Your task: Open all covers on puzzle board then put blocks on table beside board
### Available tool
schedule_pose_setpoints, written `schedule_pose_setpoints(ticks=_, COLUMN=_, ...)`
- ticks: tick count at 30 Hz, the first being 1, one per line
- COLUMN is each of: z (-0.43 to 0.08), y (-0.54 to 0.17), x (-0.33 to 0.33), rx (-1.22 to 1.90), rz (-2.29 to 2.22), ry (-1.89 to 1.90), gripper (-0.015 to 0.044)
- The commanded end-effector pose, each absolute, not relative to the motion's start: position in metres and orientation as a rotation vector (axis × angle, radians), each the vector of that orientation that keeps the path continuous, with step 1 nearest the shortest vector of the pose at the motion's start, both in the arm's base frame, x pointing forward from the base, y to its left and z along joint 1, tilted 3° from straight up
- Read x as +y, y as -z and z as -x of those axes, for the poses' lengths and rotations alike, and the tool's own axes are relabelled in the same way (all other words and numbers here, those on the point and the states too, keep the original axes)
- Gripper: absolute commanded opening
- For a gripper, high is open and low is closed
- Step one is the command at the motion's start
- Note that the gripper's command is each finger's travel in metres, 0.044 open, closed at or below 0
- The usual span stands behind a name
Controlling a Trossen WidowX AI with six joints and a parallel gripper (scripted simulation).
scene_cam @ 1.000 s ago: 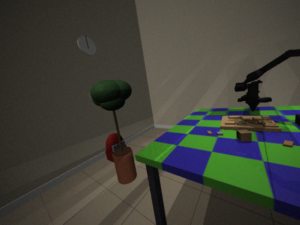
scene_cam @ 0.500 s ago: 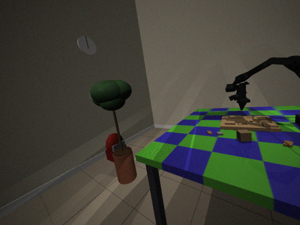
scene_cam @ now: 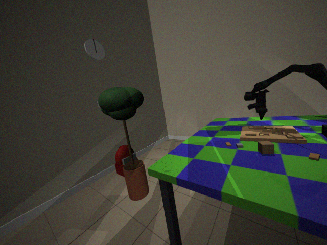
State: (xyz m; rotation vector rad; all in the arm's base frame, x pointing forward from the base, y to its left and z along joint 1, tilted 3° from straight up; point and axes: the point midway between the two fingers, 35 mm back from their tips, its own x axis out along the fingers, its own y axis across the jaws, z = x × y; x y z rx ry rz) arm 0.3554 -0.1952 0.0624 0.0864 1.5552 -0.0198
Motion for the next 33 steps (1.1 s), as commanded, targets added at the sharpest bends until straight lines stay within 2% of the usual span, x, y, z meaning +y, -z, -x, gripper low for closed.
schedule_pose_setpoints(ticks=1, z=-0.356, y=-0.064, x=-0.196, rx=1.553, rz=-0.086, ry=0.028, gripper=0.0)
schedule_pose_setpoints(ticks=33, z=-0.357, y=-0.052, x=-0.197, rx=1.553, rz=-0.086, ry=0.028, gripper=0.0)
